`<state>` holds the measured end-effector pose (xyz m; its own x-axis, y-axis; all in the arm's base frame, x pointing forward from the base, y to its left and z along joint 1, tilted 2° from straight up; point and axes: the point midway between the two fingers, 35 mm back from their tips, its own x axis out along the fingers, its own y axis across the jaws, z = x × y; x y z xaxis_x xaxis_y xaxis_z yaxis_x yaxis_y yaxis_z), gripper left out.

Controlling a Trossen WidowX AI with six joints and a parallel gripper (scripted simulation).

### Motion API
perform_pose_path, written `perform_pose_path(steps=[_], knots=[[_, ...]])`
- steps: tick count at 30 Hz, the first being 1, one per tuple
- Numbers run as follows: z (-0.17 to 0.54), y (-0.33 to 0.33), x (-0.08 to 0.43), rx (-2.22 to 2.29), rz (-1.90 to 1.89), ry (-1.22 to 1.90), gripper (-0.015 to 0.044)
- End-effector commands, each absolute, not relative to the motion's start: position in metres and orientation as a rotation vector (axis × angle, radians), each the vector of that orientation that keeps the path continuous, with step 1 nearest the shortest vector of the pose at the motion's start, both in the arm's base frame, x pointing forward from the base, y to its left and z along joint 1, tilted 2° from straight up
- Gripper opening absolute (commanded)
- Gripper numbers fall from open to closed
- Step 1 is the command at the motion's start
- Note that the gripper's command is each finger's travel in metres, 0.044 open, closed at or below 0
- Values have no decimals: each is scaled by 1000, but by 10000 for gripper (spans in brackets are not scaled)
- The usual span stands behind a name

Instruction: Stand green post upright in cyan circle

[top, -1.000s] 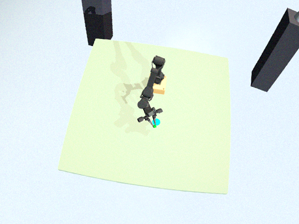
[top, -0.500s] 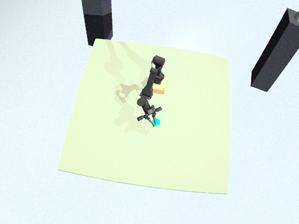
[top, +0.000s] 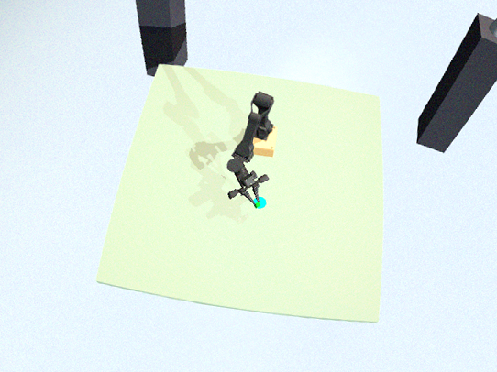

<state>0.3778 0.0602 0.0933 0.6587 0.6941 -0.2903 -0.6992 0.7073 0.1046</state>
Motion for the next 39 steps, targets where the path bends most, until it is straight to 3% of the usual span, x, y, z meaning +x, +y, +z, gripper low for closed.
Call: perform_pose_path(steps=[1, 39], knots=[[93, 59, 373, -5, 796, 306, 23], [106, 55, 333, -14, 884, 126, 23]])
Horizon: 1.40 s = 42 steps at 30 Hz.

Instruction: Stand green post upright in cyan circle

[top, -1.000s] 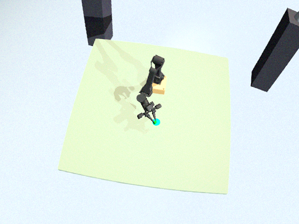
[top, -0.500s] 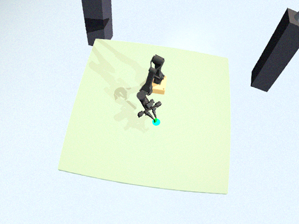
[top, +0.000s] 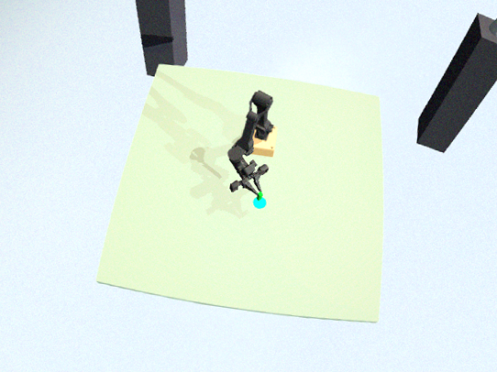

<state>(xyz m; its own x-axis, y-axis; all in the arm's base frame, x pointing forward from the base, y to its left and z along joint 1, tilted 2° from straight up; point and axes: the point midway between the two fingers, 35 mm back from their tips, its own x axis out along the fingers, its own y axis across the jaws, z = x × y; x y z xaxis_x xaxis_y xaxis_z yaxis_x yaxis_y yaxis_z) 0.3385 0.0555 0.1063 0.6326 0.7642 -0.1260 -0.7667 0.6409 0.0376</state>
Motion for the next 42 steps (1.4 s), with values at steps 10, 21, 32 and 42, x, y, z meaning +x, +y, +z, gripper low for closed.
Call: perform_pose_path(steps=[10, 21, 32, 42], knots=[[109, 55, 320, -25, 910, 84, 23], [113, 56, 305, -41, 939, 41, 23], [113, 56, 304, -42, 940, 39, 23], [107, 56, 306, -50, 942, 39, 23]])
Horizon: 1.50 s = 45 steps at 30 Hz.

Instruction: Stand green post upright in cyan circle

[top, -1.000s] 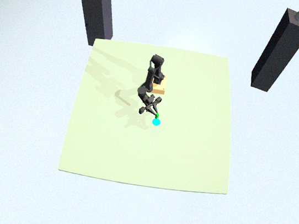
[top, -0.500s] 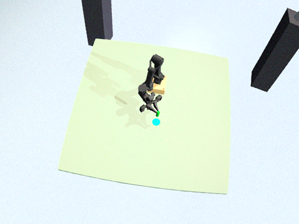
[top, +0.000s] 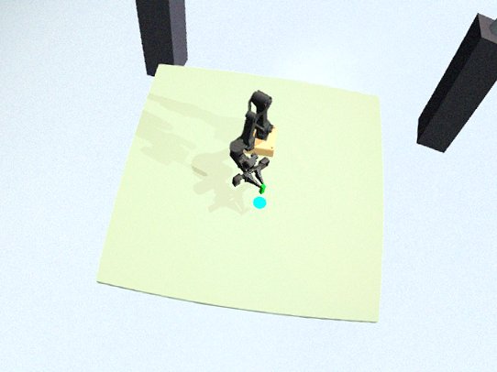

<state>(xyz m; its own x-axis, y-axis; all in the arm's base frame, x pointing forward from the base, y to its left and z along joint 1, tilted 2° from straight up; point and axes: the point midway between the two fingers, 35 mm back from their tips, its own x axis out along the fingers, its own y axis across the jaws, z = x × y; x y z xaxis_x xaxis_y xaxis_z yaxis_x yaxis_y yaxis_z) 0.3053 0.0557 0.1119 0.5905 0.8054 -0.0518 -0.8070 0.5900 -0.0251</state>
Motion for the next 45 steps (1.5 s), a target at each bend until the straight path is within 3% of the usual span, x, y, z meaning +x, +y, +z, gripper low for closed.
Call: perform_pose_path(steps=[1, 45], knots=[[104, 56, 306, -54, 943, 38, 23], [7, 63, 306, -167, 978, 55, 23]])
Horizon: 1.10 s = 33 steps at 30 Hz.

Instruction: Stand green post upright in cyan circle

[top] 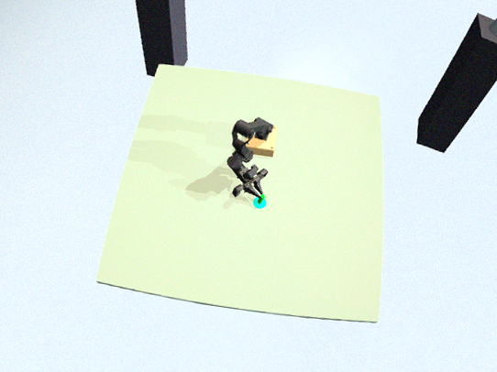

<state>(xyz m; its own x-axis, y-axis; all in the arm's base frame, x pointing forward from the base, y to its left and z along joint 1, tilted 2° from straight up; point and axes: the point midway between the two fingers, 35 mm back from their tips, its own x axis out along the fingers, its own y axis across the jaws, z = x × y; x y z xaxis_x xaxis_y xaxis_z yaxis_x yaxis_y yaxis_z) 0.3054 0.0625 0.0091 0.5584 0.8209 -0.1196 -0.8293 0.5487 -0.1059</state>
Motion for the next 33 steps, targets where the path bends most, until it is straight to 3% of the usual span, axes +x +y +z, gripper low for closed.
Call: perform_pose_path(steps=[1, 6, 20, 33], knots=[[7, 63, 306, -167, 978, 55, 23], [7, 63, 306, -167, 978, 55, 23], [7, 63, 306, -167, 978, 55, 390], [59, 58, 309, -94, 954, 46, 400]])
